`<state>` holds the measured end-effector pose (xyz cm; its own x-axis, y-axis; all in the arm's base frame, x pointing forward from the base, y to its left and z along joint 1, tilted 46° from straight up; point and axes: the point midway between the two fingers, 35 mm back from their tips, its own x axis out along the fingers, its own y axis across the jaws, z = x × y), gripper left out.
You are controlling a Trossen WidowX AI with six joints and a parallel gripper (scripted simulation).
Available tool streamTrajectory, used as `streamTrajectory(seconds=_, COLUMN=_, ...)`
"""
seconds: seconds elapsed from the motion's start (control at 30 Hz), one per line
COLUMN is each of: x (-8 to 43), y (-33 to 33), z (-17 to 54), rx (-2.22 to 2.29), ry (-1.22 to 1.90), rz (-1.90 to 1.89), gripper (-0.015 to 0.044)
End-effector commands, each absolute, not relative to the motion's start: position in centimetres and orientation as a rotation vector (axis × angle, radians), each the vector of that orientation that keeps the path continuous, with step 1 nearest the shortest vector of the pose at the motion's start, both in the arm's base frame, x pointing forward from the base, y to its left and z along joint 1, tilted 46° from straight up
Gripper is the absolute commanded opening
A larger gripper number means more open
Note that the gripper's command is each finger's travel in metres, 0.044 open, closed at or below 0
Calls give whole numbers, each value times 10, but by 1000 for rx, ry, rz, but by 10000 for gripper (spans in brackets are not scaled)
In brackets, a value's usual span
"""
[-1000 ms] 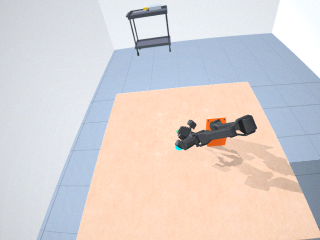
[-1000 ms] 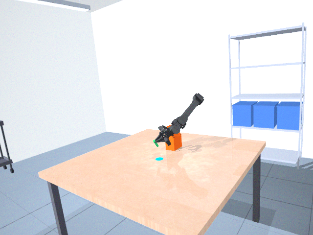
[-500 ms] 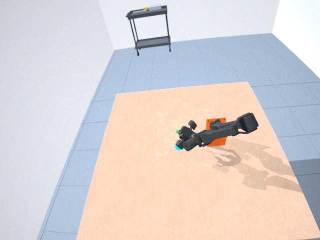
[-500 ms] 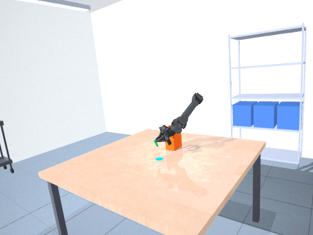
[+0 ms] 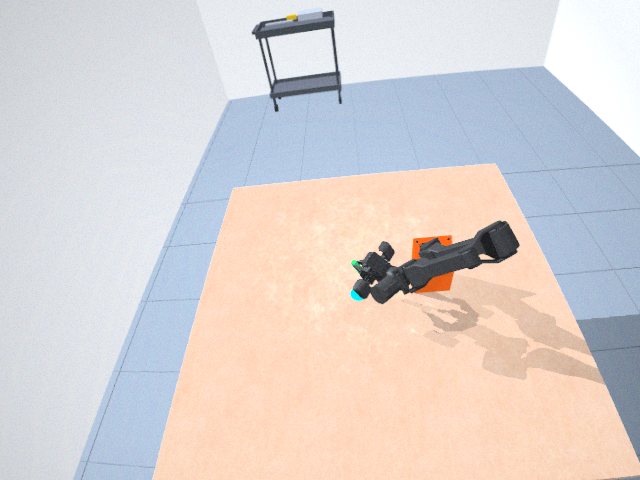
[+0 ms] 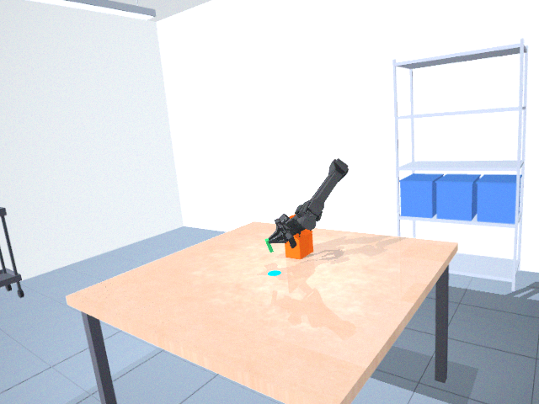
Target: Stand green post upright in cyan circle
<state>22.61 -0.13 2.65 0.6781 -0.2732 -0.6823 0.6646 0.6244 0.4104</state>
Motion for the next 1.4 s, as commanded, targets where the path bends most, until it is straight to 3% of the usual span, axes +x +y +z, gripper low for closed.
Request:
streamTrajectory(seconds=0.0, x=226, y=-2, z=29, rx=729, ry=573, rz=-582, gripper=23)
streamTrajectory(seconds=1.37, x=219, y=-1, z=45, rx=929, ry=293, rz=-561, gripper=23)
